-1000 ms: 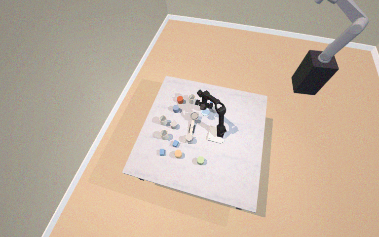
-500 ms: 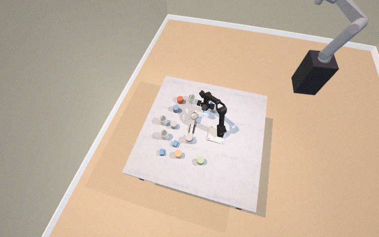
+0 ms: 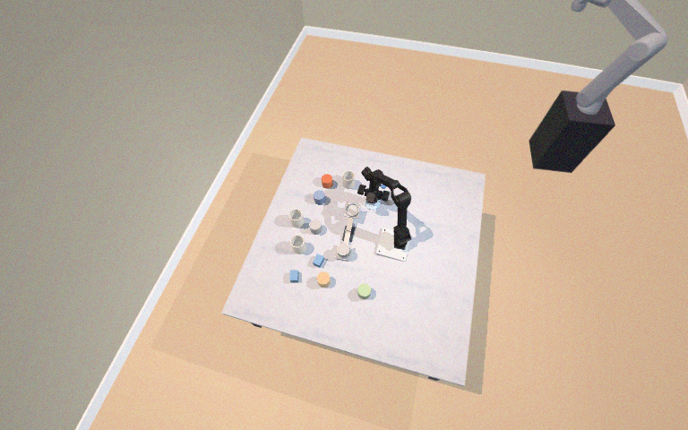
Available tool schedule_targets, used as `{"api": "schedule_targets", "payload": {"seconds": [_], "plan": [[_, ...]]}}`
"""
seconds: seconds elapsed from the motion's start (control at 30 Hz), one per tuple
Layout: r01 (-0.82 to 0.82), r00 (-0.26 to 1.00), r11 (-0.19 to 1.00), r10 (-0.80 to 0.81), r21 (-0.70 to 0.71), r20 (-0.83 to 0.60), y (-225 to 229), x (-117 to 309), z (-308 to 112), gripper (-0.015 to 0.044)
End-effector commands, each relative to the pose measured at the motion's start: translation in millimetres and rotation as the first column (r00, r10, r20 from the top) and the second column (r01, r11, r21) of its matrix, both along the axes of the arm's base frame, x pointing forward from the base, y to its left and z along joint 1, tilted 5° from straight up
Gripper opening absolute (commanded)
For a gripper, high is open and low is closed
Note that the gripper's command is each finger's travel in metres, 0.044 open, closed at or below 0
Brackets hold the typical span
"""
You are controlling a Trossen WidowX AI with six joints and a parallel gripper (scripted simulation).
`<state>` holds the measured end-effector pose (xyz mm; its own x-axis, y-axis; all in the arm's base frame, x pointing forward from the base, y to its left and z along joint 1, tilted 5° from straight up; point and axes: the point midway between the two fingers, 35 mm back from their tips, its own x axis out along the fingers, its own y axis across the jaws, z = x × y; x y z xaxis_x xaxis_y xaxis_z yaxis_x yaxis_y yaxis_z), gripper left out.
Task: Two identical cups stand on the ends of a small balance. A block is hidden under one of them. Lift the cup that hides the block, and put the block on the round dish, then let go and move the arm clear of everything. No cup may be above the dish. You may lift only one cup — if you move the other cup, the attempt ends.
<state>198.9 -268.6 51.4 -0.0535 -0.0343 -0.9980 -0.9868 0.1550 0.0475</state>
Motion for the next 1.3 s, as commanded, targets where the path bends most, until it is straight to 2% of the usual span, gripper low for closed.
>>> {"api": "schedule_targets", "payload": {"seconds": [0.0,0.4,0.97,1.07,1.27], "plan": [[-0.003,1.000,1.000,0.003,0.004,-0.009,1,-2,-7,0.0000],[-0.003,1.000,1.000,0.003,0.004,-0.010,1,-3,-22,0.0000],[0.005,1.000,1.000,-0.005,-0.018,0.013,-3,1,-13,0.0440],[0.030,0.998,0.996,-0.025,-0.085,0.064,-12,10,0,0.0440],[0.017,0.999,0.998,-0.015,-0.053,0.036,-7,7,17,0.0440]]}}
